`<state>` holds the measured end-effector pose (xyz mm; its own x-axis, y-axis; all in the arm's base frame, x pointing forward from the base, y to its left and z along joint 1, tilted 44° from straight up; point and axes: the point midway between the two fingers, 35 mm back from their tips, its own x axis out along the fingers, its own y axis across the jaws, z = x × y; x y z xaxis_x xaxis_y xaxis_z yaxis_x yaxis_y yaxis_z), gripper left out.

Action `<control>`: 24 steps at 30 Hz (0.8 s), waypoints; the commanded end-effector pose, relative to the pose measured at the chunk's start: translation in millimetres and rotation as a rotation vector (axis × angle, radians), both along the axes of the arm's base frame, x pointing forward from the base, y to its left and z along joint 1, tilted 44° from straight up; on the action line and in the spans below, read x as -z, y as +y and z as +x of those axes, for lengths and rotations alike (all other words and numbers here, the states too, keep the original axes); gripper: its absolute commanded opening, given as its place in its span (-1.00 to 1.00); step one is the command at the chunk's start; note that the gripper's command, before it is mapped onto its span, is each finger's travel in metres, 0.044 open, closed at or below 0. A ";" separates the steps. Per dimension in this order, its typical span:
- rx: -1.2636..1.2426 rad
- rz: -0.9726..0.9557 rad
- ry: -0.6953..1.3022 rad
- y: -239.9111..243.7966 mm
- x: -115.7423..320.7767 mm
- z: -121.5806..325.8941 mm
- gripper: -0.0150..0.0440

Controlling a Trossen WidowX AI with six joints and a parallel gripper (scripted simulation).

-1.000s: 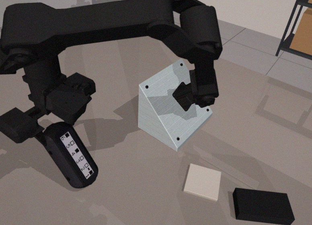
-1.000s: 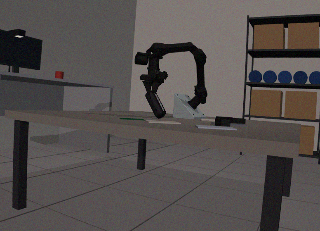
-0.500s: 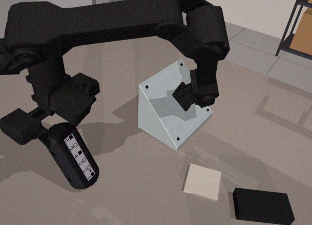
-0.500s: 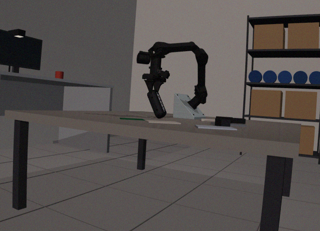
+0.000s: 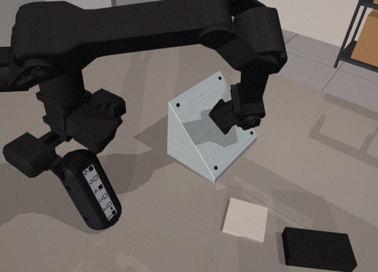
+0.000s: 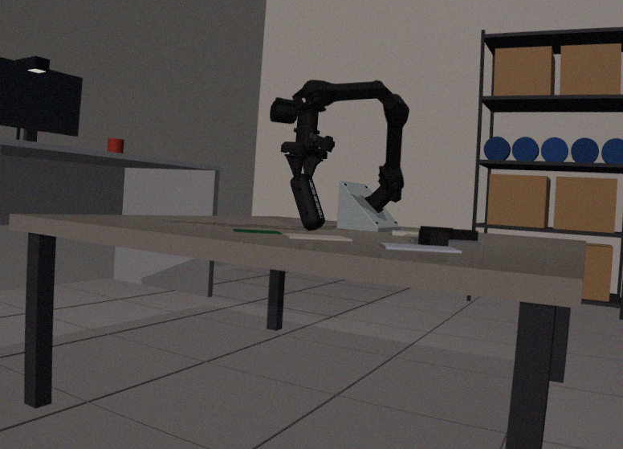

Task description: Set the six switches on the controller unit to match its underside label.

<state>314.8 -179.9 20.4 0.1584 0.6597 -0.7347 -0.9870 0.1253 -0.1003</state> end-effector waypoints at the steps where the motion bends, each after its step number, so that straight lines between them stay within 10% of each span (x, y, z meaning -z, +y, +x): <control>1: 0.006 0.015 0.003 5.1 -3.1 -0.3 0.65; 24: 0.006 0.016 0.004 19.6 -19.1 0.2 0.65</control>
<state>315.3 -166.0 38.0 0.1613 0.6592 -0.7345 -0.9865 0.1278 -0.1019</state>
